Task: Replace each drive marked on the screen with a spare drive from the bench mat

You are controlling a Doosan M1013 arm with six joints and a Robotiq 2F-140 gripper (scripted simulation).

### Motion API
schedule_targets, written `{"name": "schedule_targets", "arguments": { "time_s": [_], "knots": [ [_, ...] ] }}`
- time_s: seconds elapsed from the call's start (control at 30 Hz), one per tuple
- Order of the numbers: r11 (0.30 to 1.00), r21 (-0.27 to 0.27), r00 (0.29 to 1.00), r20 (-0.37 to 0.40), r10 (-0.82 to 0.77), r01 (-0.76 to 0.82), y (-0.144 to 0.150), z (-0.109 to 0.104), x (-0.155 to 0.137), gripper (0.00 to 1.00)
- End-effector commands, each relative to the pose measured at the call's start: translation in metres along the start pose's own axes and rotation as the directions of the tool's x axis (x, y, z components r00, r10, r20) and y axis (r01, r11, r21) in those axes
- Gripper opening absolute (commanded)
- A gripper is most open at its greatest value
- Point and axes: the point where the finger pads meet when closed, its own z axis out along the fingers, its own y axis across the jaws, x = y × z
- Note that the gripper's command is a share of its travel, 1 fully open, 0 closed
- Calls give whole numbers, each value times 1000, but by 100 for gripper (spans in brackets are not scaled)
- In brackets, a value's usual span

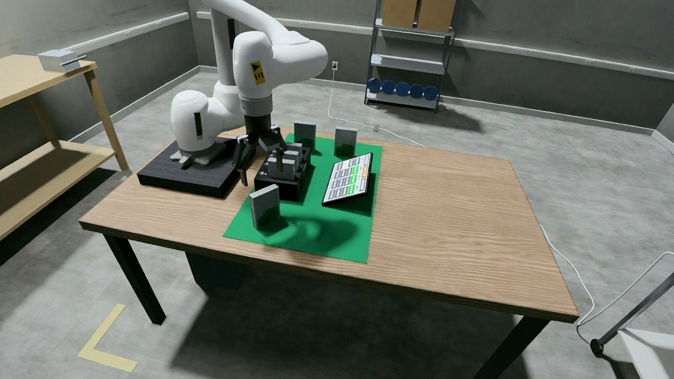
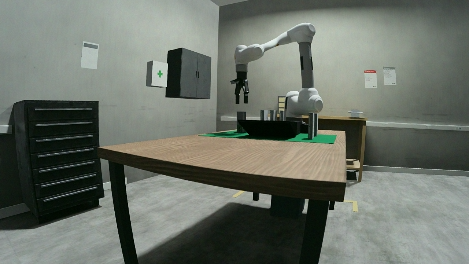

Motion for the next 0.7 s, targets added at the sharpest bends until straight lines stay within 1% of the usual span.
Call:
{"name": "schedule_targets", "arguments": {
  "time_s": [0.0,0.4,0.67],
  "knots": [
    [1000,0,1000,-1,0,0,0,3,0,89],
    [1000,0,1000,-1,0,0,0,19,0,89],
    [1000,0,1000,-1,0,0,0,26,0,89]
  ]
}}
